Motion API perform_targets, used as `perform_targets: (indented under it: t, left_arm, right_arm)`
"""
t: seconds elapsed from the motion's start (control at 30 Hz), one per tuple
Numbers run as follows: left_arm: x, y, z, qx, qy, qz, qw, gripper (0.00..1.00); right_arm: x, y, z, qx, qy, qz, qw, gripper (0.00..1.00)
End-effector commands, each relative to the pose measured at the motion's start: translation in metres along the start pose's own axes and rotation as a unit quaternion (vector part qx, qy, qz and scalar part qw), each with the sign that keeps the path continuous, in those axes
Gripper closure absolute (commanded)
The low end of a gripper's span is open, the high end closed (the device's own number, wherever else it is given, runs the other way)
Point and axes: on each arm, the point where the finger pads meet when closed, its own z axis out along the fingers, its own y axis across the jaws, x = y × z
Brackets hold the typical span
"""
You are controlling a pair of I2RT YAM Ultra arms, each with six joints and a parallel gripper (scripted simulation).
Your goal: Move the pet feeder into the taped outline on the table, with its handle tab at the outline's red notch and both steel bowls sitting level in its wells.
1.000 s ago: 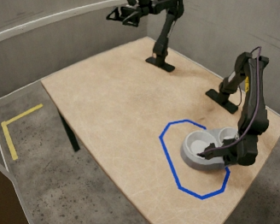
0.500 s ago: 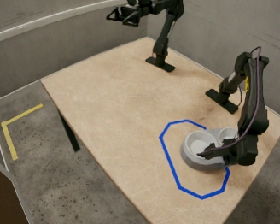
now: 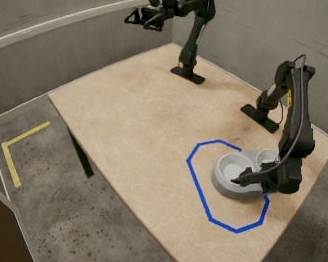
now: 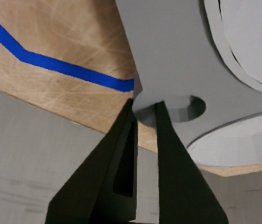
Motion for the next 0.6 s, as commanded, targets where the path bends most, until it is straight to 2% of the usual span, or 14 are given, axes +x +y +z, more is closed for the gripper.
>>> perform_targets:
  t: [0.0,0.33,0.37,0.57]
  left_arm:
    - [-0.008,0.009,-0.007,-0.02,-0.012,0.002,1.0,0.84]
    - [-0.008,0.009,-0.007,-0.02,-0.012,0.002,1.0,0.84]
    - [0.002,0.009,-0.007,-0.016,-0.013,-0.046,0.999,0.84]
    - [0.006,0.003,-0.007,-0.012,-0.012,-0.106,0.994,0.84]
  right_arm:
    - [-0.002,-0.002,0.0,0.004,-0.003,0.006,1.0,0.0]
    - [-0.002,-0.002,0.0,0.004,-0.003,0.006,1.0,0.0]
    - [-0.002,-0.002,0.0,0.004,-0.003,0.006,1.0,0.0]
    - [-0.002,-0.002,0.0,0.004,-0.003,0.006,1.0,0.0]
